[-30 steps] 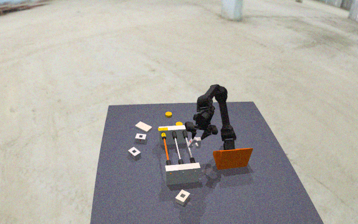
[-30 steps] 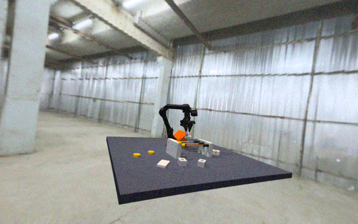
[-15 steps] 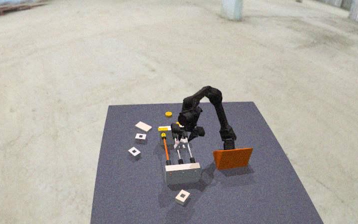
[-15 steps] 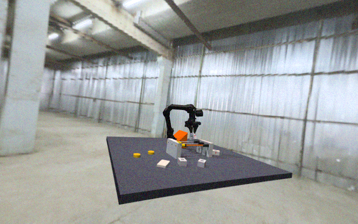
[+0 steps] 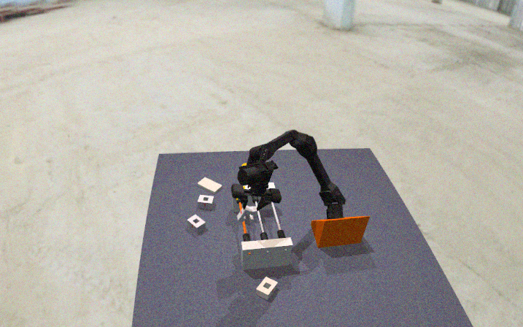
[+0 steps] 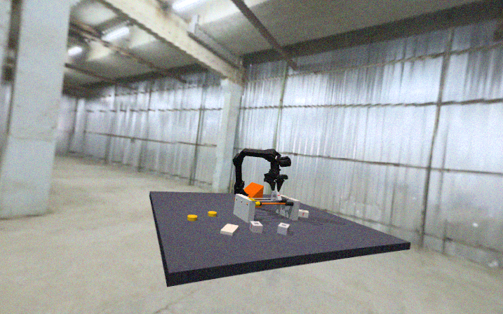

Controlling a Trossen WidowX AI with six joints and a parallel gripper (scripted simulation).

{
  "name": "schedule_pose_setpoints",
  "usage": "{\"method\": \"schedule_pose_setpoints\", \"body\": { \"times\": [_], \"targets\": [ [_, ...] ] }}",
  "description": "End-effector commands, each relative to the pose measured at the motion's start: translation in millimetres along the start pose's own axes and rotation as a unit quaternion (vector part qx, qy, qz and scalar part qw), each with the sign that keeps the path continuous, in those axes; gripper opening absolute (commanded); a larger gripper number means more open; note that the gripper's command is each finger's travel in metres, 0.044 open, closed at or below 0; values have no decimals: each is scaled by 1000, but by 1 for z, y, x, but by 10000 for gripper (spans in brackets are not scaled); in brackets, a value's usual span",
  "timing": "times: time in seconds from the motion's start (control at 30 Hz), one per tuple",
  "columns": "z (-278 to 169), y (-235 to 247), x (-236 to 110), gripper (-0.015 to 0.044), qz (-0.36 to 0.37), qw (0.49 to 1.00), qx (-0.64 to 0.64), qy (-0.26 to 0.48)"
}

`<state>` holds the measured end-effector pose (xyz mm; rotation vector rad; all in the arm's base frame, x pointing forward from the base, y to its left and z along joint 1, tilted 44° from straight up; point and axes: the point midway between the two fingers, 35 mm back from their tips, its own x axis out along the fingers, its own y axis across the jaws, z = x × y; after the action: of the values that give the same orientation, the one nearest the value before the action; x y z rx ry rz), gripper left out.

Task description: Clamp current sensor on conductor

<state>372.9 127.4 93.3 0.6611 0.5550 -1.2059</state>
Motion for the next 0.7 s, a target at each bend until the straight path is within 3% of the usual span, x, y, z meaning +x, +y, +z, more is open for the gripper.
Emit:
{"method": "schedule_pose_setpoints", "body": {
  "times": [0.0, 0.67],
  "targets": [
    [0, 7, 2, 0, 7, 1000, 0, 0],
    [0, 8, 34, 0, 8, 1000, 0, -1]
  ]
}}
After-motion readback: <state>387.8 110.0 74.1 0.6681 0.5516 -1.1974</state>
